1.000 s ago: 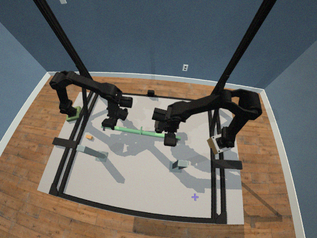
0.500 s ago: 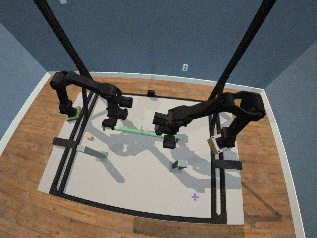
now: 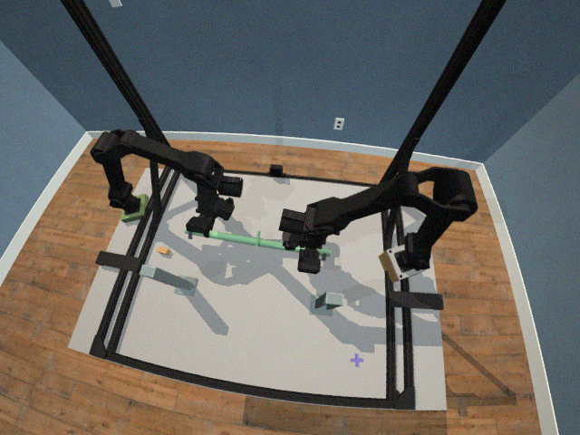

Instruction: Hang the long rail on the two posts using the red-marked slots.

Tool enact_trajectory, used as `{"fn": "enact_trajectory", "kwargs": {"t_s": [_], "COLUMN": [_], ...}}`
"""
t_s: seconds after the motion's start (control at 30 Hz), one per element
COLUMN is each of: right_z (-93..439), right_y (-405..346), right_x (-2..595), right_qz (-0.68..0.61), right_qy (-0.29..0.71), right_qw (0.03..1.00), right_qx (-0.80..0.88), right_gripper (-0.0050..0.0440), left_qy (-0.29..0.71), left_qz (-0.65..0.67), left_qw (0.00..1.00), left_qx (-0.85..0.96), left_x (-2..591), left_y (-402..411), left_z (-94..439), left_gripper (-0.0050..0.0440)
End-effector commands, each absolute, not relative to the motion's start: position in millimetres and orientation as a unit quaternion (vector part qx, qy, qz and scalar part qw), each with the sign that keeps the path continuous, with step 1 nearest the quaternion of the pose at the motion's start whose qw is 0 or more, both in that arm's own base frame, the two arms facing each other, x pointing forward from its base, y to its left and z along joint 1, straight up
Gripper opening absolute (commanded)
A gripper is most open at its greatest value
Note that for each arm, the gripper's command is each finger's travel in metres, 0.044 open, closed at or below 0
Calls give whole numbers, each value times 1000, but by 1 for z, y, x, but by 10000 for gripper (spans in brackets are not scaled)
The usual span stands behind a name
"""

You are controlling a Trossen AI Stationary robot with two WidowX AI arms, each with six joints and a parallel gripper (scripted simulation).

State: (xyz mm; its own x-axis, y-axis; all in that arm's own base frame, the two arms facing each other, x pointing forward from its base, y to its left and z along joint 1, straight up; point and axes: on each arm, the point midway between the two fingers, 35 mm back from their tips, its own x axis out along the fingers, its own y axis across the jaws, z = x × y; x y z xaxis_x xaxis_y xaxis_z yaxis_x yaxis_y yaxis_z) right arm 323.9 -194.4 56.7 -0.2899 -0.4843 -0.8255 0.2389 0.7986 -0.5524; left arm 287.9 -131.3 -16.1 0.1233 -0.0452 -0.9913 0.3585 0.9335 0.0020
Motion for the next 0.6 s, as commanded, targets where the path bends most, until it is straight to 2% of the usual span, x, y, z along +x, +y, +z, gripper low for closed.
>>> {"fn": "enact_trajectory", "kwargs": {"t_s": [0.0, 0.13, 0.2, 0.3, 0.57], "right_z": [58, 58, 58, 58, 58], "right_y": [-195, -195, -195, -195, -195], "right_x": [324, 324, 324, 324, 324], "right_qz": [-308, -308, -308, -308, -308], "right_qy": [741, 741, 741, 741, 741], "right_qw": [590, 590, 590, 590, 590], "right_qx": [-85, -85, -85, -85, -85], "right_gripper": [0, 0, 0, 0, 0], "left_qy": [654, 654, 654, 654, 654], "left_qz": [-137, -137, -137, -137, -137], "left_qw": [734, 734, 734, 734, 734], "left_qx": [122, 122, 122, 122, 122], "left_x": [284, 286, 286, 286, 286], "left_y": [-130, -131, -131, -131, -131], "left_z": [-23, -24, -24, -24, -24], "left_gripper": [160, 64, 64, 0, 0]}}
